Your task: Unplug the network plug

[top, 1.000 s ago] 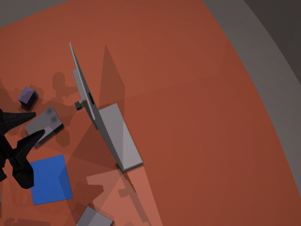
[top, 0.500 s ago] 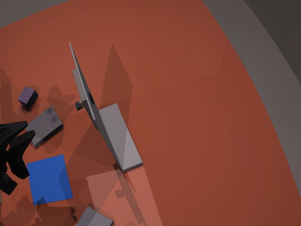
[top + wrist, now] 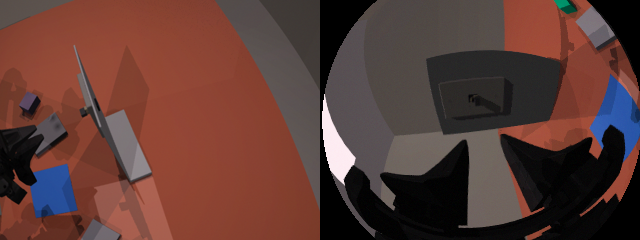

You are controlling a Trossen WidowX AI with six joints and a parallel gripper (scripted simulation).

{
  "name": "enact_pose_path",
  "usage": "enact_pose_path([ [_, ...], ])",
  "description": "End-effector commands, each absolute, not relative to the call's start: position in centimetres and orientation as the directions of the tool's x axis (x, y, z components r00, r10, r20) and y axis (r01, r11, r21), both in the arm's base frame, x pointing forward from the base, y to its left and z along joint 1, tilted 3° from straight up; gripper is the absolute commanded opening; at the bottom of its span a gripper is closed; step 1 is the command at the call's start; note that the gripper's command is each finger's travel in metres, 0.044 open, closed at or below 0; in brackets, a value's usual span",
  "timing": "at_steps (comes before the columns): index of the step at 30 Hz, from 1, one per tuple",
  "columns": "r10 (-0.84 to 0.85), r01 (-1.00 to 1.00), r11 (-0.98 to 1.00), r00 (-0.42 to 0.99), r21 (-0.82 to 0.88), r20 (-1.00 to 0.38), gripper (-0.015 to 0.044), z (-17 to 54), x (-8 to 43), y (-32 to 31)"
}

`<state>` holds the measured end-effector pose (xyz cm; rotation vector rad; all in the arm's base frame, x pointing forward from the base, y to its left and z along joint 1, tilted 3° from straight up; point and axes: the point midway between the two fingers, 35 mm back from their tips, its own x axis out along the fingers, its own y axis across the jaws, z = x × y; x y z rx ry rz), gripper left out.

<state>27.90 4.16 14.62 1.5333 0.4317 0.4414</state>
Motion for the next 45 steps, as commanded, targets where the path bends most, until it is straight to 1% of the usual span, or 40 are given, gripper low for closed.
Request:
enact_pose_path([
  [1,0.527,-0.006,-0.018,0.85,1.0,0.015,0.0156,14.8,28.9,4.3],
  [12,0.531,-0.008,-0.048,0.846,0.999,0.032,0.0156,14.5,31.6,5.3],
  [45,0.532,-0.012,-0.051,0.846,0.999,0.038,0.0156,14.8,36.3,6.7],
])
